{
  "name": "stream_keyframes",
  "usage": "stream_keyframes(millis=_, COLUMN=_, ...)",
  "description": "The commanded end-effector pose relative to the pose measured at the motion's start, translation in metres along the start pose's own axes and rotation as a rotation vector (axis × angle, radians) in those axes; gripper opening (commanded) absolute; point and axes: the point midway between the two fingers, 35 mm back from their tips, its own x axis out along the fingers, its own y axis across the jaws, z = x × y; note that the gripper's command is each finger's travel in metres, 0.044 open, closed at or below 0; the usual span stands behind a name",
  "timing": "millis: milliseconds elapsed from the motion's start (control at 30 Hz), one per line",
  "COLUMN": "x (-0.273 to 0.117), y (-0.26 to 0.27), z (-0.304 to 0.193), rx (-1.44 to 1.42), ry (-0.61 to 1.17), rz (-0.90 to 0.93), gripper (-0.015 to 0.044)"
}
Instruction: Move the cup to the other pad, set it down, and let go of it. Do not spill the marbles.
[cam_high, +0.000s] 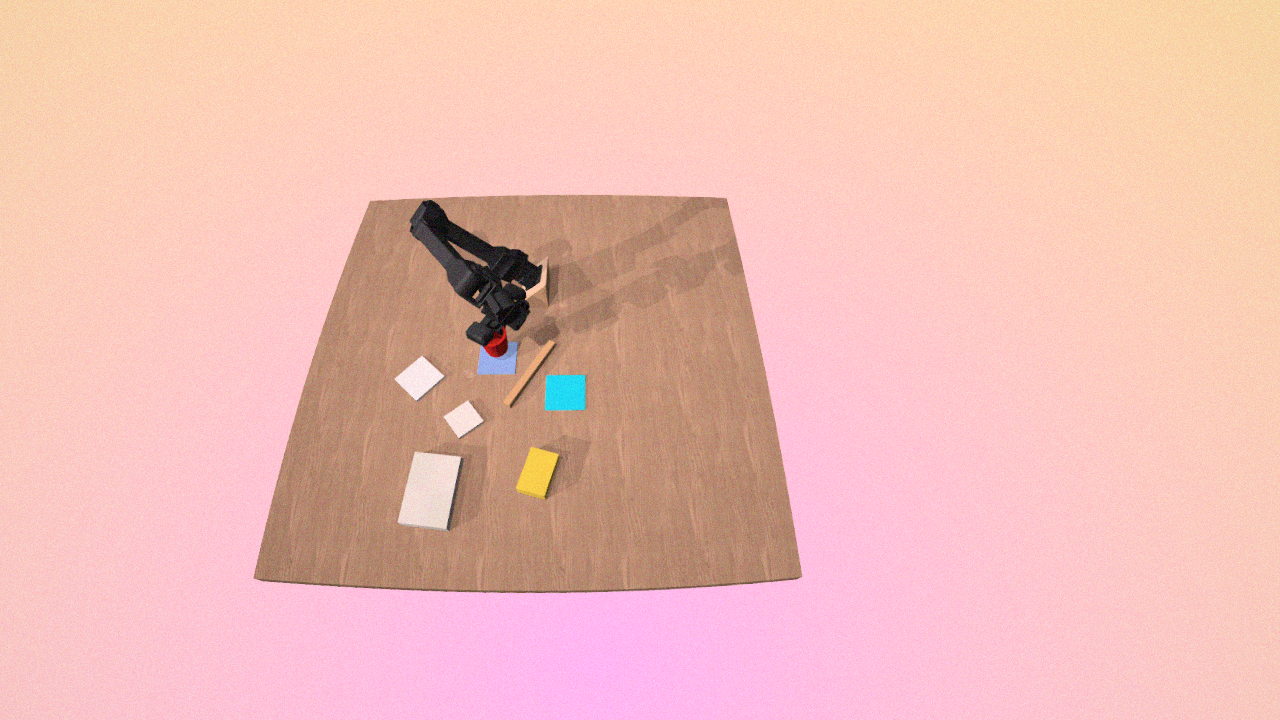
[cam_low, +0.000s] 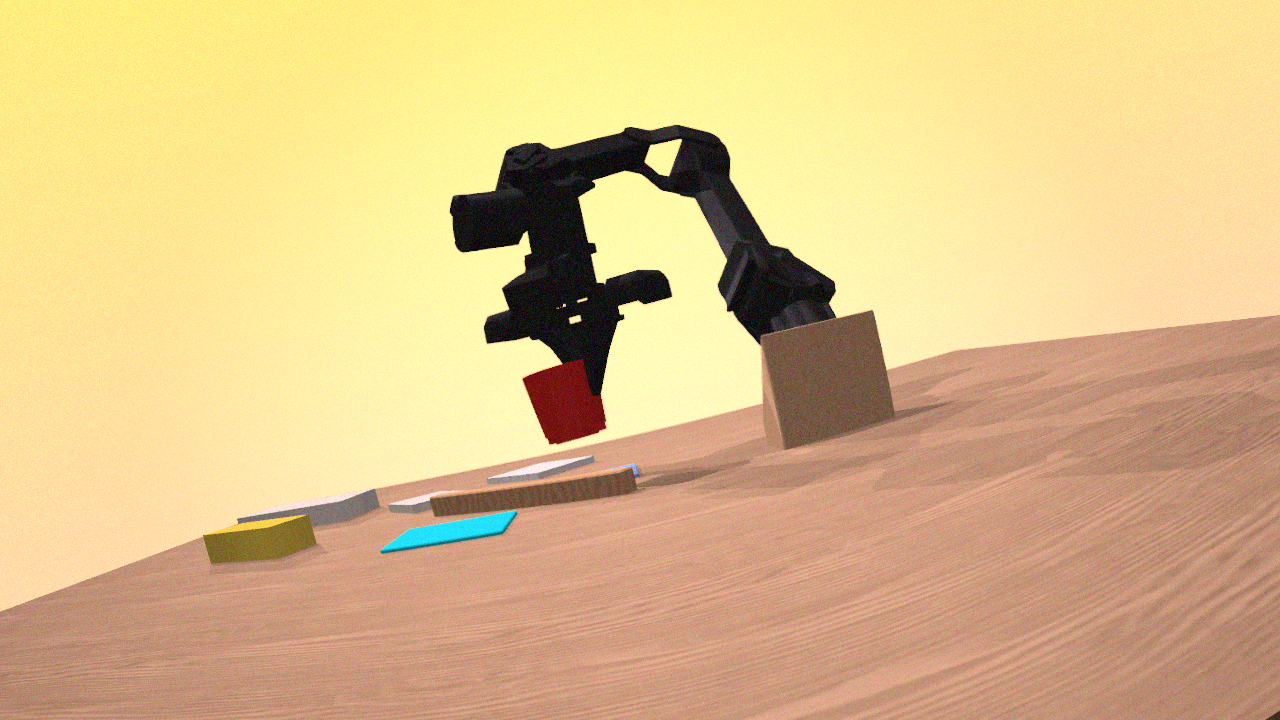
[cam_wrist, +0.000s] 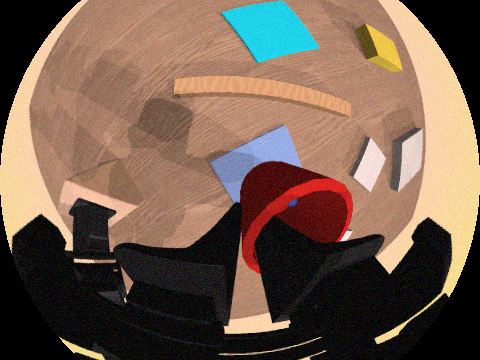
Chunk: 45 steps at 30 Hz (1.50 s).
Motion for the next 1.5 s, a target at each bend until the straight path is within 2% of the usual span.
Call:
stream_keyframes(millis=0, x=0.0, y=0.0, z=0.008, rx=0.001, ry=0.0, rz=0.004, gripper=0.0)
stream_keyframes(millis=1467, x=-0.004, y=-0.003, z=0.086, rx=0.006, ry=-0.004, rz=0.005, gripper=0.0)
